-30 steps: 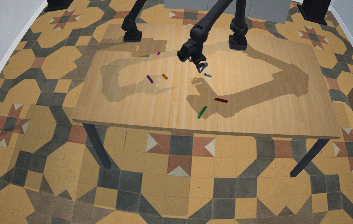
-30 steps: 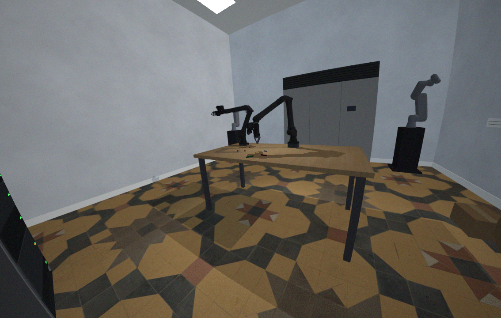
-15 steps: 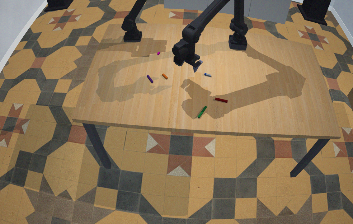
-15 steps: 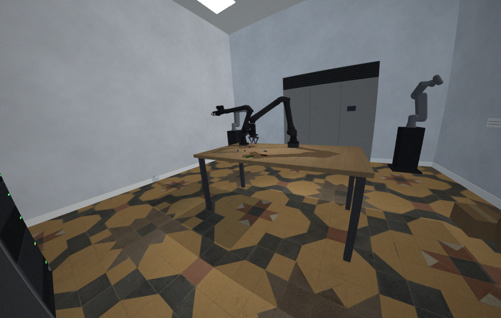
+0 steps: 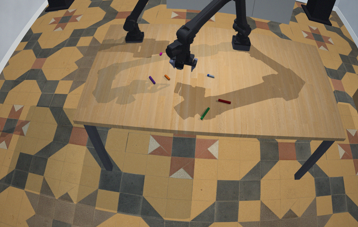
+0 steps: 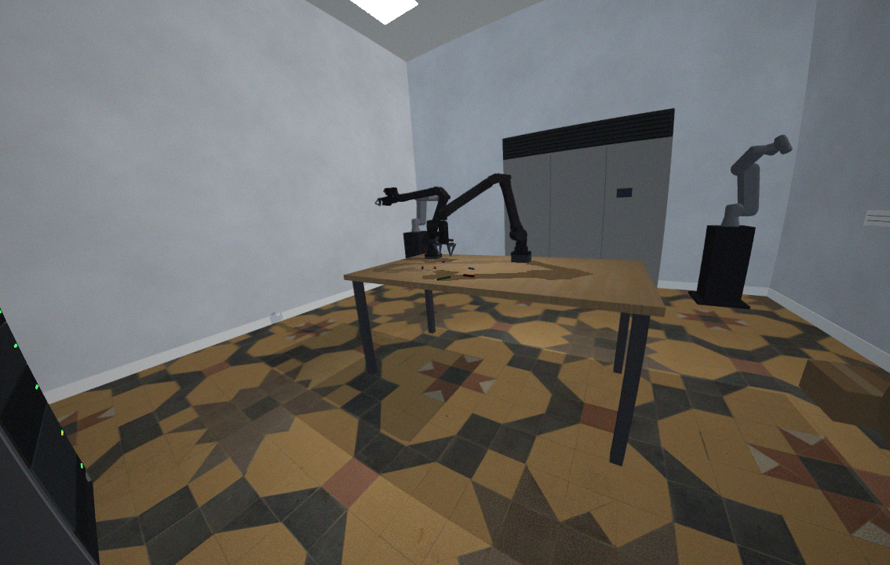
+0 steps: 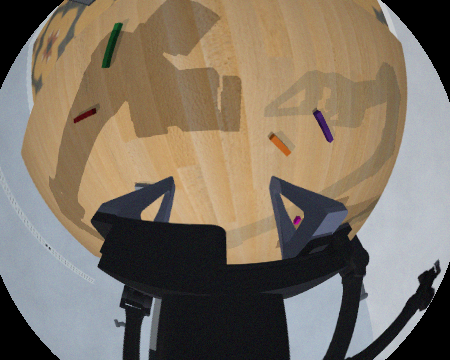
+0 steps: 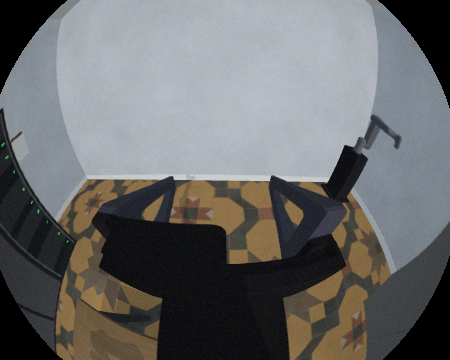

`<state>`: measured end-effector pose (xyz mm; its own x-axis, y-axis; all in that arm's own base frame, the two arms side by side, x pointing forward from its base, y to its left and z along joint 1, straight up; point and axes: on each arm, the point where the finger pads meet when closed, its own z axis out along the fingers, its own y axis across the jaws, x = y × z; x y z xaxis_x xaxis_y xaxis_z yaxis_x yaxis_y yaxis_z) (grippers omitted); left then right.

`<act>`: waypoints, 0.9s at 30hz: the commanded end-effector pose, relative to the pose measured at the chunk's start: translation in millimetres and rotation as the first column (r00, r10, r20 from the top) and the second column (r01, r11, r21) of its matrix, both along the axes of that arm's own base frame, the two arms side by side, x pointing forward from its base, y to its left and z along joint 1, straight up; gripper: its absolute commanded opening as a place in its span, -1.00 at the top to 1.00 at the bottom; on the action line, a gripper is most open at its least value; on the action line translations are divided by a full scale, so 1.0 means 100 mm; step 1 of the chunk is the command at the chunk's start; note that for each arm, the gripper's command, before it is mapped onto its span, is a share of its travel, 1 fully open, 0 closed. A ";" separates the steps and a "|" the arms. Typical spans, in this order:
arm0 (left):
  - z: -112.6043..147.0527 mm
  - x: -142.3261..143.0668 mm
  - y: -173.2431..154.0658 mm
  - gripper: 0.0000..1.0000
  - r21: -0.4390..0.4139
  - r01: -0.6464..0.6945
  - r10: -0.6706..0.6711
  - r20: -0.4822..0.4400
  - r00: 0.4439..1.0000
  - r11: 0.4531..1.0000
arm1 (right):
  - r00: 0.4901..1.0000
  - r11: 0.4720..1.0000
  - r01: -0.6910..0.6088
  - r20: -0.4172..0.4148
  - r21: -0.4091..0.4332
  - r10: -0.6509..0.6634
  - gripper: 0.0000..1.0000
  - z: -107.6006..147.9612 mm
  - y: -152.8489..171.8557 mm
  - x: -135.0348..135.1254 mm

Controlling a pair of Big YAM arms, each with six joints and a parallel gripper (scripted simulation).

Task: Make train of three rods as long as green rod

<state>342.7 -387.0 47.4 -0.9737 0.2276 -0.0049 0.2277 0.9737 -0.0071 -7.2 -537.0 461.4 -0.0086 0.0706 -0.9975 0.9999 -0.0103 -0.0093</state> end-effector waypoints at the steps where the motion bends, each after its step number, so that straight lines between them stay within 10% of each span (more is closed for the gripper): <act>1: 0.09 0.07 -0.28 -1.00 -0.016 -0.166 0.166 0.015 0.986 0.986 | 1.000 0.997 0.012 0.009 -0.071 -0.012 -1.00 0.39 -0.08 -0.06; 11: 0.05 0.04 -0.51 -1.00 -0.019 -0.381 0.381 0.008 0.925 0.925 | 1.000 0.997 0.012 0.009 -0.071 -0.012 -1.00 0.39 -0.08 -0.06; 27: -0.05 -0.04 -0.98 -1.00 -0.021 -0.750 0.750 -0.007 0.661 0.661 | 1.000 0.997 0.012 0.009 -0.071 -0.012 -1.00 0.39 -0.08 -0.06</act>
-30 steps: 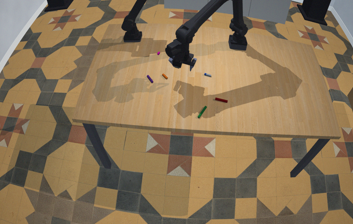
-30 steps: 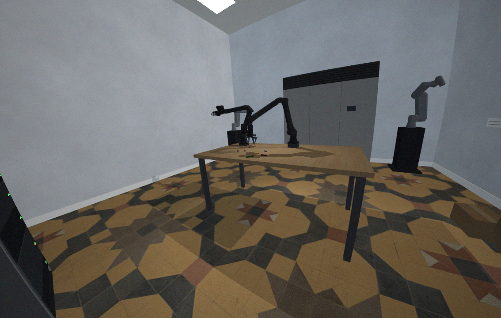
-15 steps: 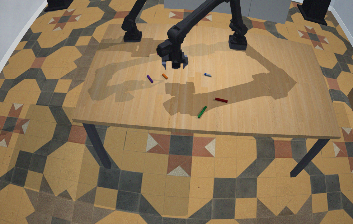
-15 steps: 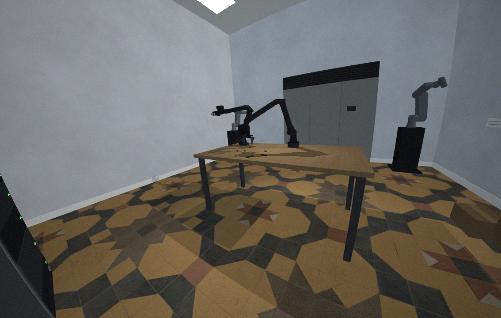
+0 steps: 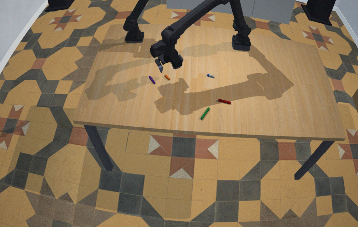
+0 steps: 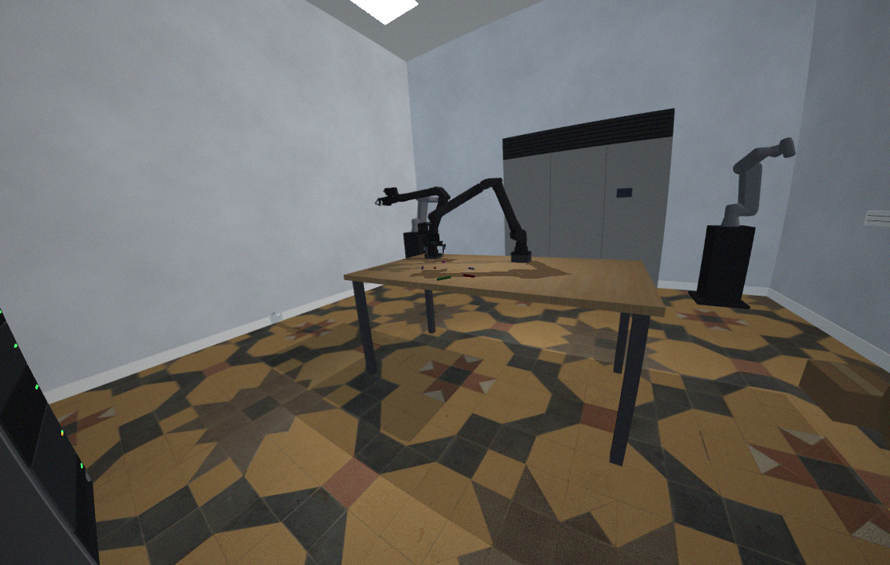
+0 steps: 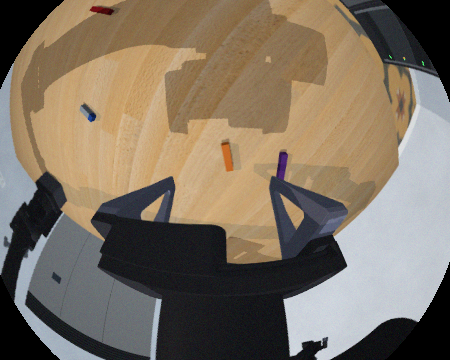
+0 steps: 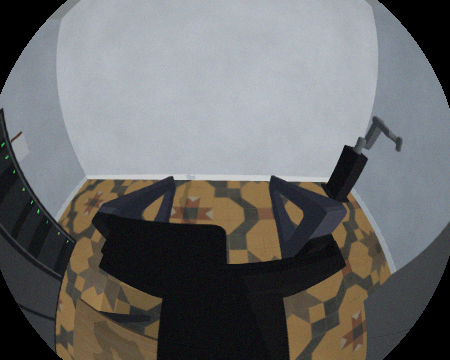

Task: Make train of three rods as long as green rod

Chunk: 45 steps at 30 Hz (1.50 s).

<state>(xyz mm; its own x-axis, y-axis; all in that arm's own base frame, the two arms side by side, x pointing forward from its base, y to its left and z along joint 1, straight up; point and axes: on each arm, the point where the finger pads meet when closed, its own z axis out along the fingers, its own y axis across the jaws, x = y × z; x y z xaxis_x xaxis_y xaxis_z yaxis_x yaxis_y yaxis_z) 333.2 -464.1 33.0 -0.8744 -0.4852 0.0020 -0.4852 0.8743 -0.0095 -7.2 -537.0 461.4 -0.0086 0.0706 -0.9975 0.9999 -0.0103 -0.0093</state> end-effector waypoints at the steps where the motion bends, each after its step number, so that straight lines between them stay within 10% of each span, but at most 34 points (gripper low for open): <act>1: 0.10 0.05 -0.21 -1.00 -0.015 -0.112 0.112 0.014 0.994 0.994 | 1.000 0.997 0.012 0.009 -0.071 -0.012 -1.00 0.39 -0.08 -0.06; 11: 0.11 0.03 -0.26 -1.00 -0.020 -0.186 0.186 0.012 0.982 0.982 | 1.000 0.997 0.012 0.009 -0.071 -0.012 -1.00 0.39 -0.08 -0.06; 12: 0.10 0.03 -0.26 0.53 -0.021 -0.186 0.186 0.012 0.982 0.982 | 1.000 0.997 0.012 0.009 -0.071 -0.012 -1.00 0.39 -0.08 -0.06; 45: 0.10 0.03 -0.26 0.53 -0.022 -0.184 0.184 0.012 0.983 0.983 | 1.000 0.997 0.012 0.009 -0.071 -0.012 -1.00 0.39 -0.08 -0.06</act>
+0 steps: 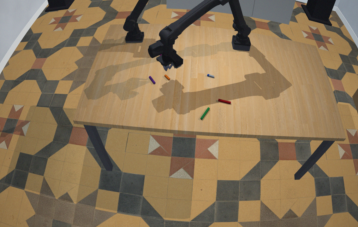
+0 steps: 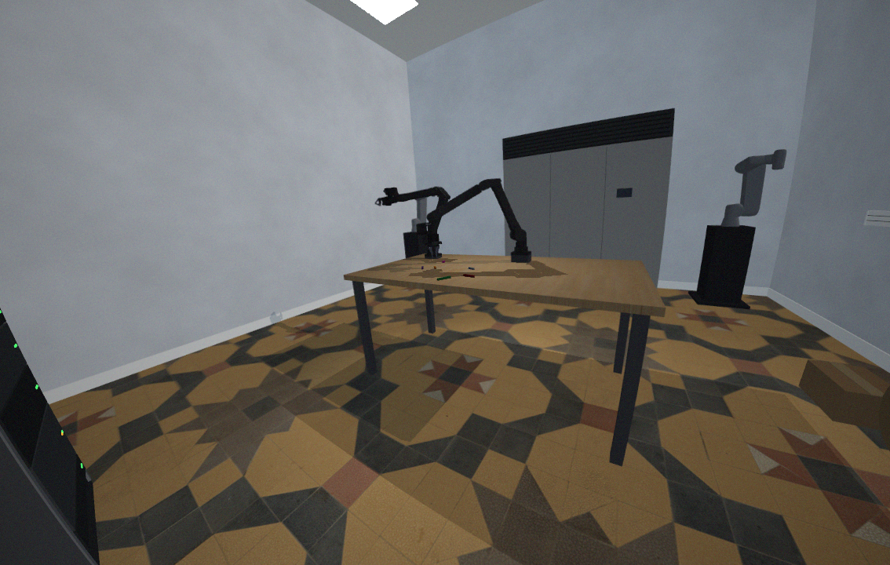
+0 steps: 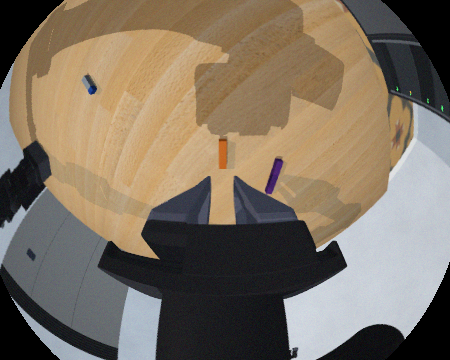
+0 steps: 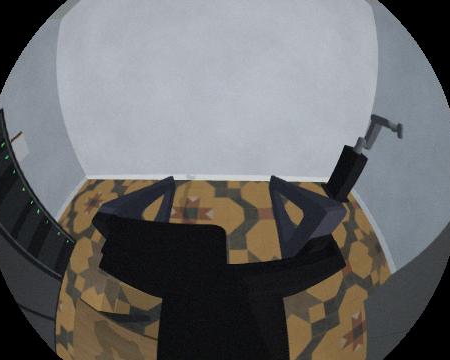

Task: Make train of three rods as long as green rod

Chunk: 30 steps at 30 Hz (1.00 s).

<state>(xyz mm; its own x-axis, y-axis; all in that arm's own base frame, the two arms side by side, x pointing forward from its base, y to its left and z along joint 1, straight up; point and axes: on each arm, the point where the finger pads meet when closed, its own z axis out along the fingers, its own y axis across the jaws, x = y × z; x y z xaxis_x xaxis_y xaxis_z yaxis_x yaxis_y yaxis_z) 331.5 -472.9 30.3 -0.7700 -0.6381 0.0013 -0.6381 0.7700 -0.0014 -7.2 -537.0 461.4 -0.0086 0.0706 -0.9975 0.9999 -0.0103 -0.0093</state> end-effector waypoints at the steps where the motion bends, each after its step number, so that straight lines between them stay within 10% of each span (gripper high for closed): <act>1: 0.13 0.05 -0.18 0.53 -0.026 0.001 0.000 0.021 1.000 1.000 | 1.000 0.997 0.012 0.009 -0.071 -0.012 -1.00 0.39 -0.08 -0.06; 30: -0.28 -0.05 -0.05 0.53 0.005 0.001 -0.001 -0.001 1.000 1.000 | 1.000 0.997 0.012 0.009 -0.071 -0.012 -1.00 0.39 -0.08 -0.06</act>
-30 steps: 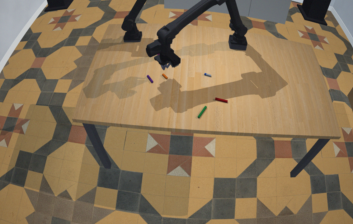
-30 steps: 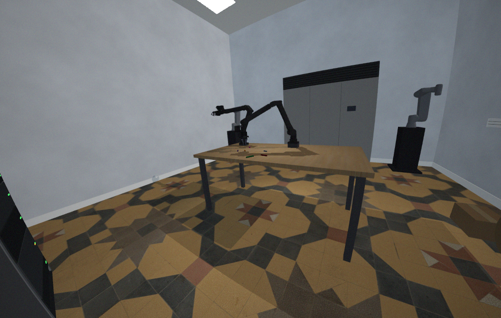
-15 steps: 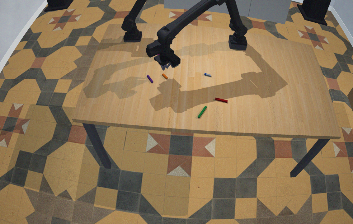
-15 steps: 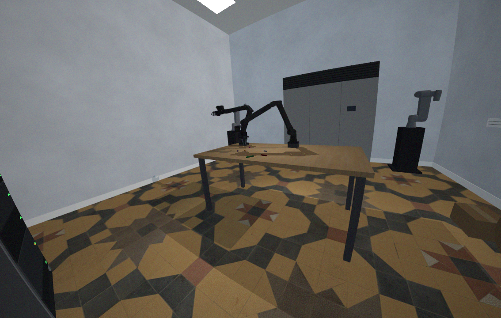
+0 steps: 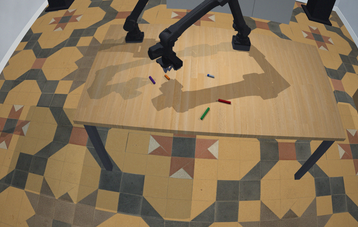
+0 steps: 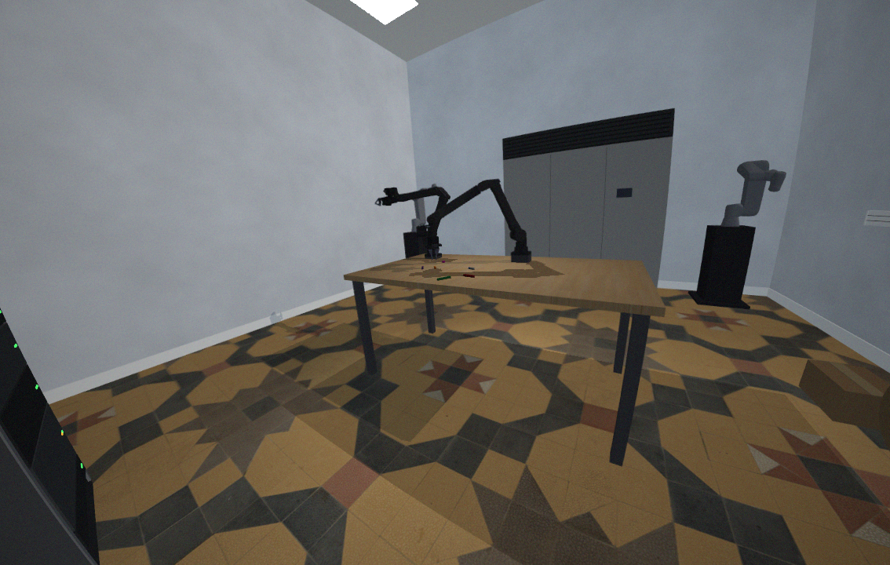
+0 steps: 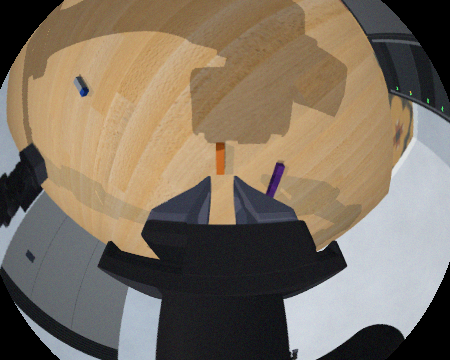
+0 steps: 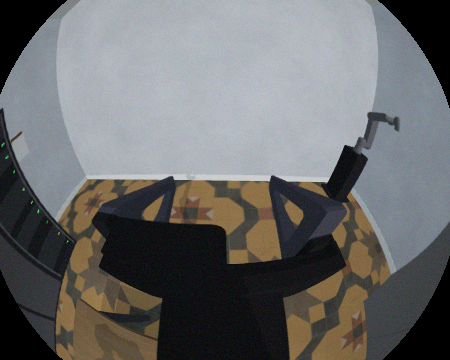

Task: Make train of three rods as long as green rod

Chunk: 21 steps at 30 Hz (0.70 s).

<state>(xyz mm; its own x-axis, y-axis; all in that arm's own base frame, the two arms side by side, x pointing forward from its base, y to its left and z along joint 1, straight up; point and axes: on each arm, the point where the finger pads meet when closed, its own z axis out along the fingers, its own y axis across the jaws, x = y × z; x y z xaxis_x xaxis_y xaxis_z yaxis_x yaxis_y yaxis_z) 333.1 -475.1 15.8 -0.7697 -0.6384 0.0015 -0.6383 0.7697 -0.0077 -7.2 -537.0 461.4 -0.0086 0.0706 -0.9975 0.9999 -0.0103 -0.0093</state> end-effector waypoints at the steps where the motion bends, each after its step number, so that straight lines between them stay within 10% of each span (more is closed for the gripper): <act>1: -0.15 -0.06 -0.03 0.53 0.010 0.001 -0.001 -0.005 1.000 1.000 | 1.000 0.997 0.012 0.009 -0.071 -0.012 -1.00 0.39 -0.08 -0.06; 21: -0.41 -0.07 -0.03 0.53 0.010 0.002 -0.002 -0.005 1.000 1.000 | 1.000 0.997 0.012 0.009 -0.071 -0.012 -1.00 0.39 -0.08 -0.06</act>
<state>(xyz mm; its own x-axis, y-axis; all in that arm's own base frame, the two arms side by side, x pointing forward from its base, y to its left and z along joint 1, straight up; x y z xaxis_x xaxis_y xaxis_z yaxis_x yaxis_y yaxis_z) 333.3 -475.5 -12.7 -0.7696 -0.6385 0.0014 -0.6385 0.7696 -0.0071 -7.2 -537.0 461.4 -0.0086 0.0706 -0.9975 0.9999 -0.0103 -0.0093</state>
